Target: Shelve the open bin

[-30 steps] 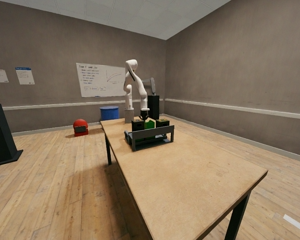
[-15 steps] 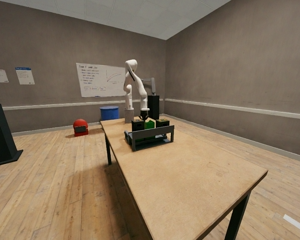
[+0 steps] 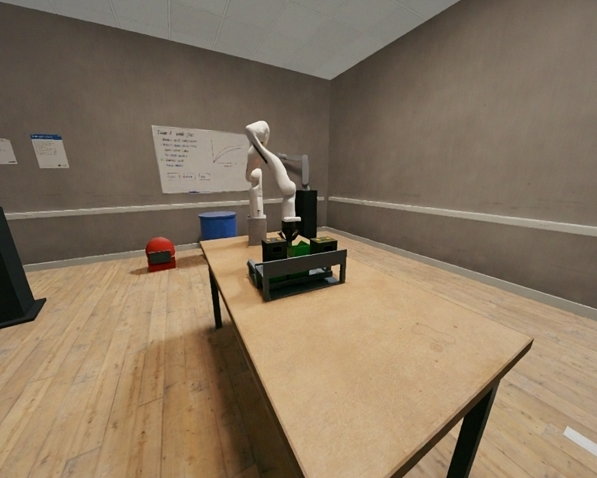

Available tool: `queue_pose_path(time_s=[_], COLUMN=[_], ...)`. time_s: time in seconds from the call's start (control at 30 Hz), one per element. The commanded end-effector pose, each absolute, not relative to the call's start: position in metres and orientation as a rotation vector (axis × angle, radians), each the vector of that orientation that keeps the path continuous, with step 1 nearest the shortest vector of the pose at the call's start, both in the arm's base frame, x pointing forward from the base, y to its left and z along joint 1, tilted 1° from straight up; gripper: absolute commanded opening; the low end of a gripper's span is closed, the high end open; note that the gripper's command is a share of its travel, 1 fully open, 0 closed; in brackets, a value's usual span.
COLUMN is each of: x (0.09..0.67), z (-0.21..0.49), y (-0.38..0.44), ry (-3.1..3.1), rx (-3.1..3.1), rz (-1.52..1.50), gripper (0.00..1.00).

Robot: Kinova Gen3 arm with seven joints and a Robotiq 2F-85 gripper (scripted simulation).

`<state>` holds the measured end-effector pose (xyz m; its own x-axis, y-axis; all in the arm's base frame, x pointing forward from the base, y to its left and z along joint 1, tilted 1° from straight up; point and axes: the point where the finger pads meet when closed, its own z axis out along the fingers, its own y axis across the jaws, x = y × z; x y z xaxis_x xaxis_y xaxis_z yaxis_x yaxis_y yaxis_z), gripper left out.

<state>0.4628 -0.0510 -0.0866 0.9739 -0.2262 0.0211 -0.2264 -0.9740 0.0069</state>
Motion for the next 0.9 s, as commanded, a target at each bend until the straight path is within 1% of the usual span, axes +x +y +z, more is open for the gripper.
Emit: queue_pose_path(time_s=[0.0,0.13,0.87], x=[0.4652,0.4716,0.4658], z=[-0.0856,-0.0852,-0.0850], y=[-0.0516,-0.0536,-0.0517], ry=[-0.357,-0.358,-0.358], rx=[3.112,3.112,3.112], rz=[0.035,0.036,0.036], gripper=[0.10,0.10,0.10])
